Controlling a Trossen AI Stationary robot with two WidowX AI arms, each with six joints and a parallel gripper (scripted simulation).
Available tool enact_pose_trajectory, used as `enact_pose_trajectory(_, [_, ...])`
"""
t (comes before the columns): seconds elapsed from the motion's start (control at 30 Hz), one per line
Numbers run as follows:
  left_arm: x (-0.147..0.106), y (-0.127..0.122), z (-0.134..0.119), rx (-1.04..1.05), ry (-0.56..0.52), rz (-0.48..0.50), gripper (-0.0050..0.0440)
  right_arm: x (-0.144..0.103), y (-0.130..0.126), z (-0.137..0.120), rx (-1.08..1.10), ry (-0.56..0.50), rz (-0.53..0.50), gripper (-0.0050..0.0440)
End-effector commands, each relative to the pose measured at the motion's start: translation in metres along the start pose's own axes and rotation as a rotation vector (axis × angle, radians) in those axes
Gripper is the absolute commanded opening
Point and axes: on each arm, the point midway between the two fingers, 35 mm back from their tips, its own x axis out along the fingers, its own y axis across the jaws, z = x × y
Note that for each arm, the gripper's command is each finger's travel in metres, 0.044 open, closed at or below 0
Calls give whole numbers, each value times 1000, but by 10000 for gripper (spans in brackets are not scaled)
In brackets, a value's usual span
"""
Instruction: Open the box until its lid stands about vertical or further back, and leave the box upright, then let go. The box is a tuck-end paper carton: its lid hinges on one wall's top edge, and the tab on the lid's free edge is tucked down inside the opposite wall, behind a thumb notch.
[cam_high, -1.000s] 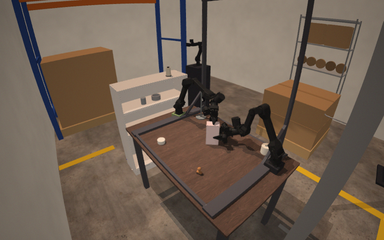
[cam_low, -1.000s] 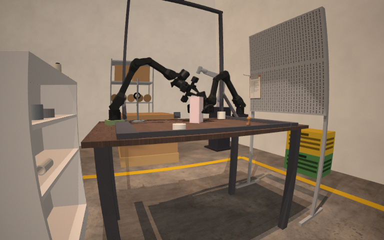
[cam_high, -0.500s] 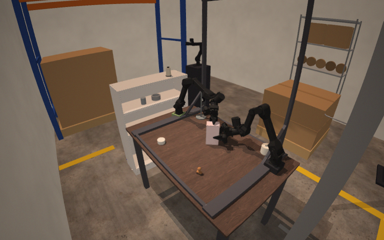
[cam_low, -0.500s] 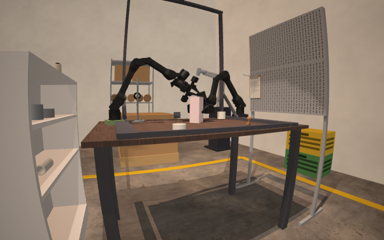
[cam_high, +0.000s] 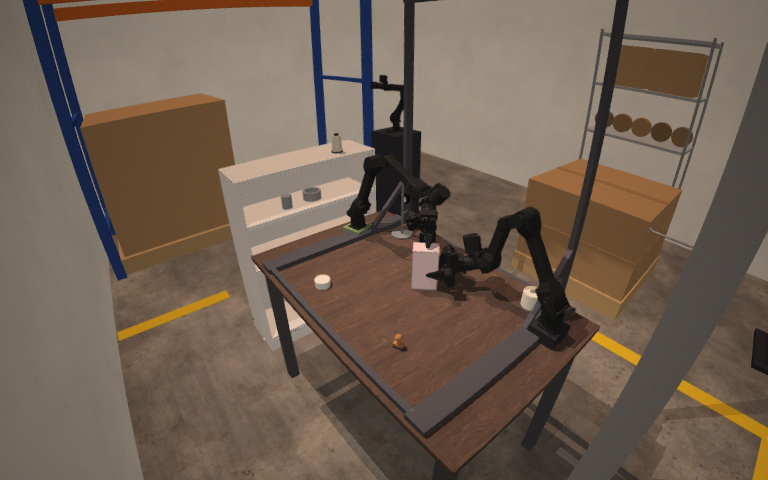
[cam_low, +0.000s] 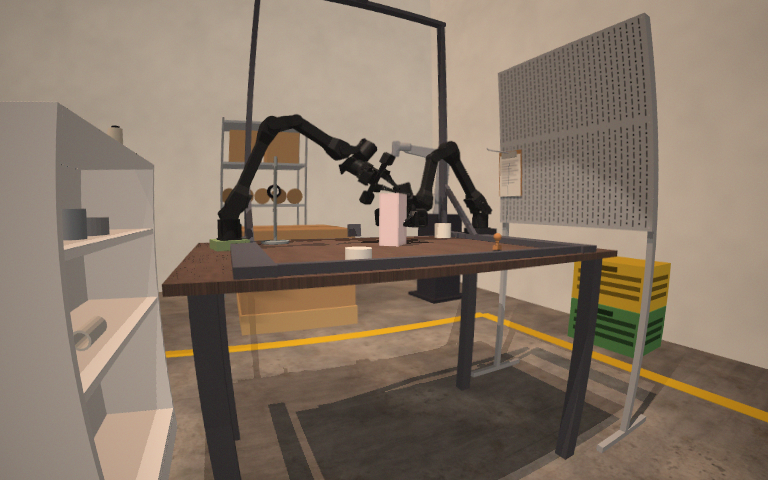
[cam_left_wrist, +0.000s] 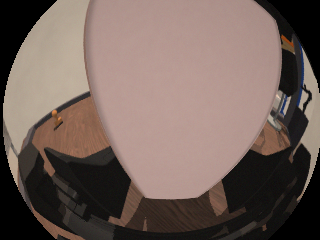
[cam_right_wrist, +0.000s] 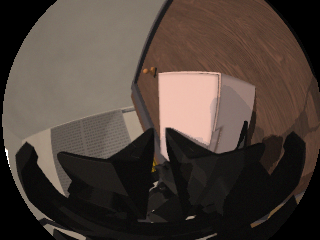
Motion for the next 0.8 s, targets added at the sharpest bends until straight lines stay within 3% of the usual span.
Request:
enact_pose_trajectory(0.0, [0,-3,11,-18,-19,-6,315,-13,12,0,24,12,22,50])
enact_pose_trajectory(0.77, [0,-3,11,-18,-19,-6,315,-30,3,-1,26,12,20,50])
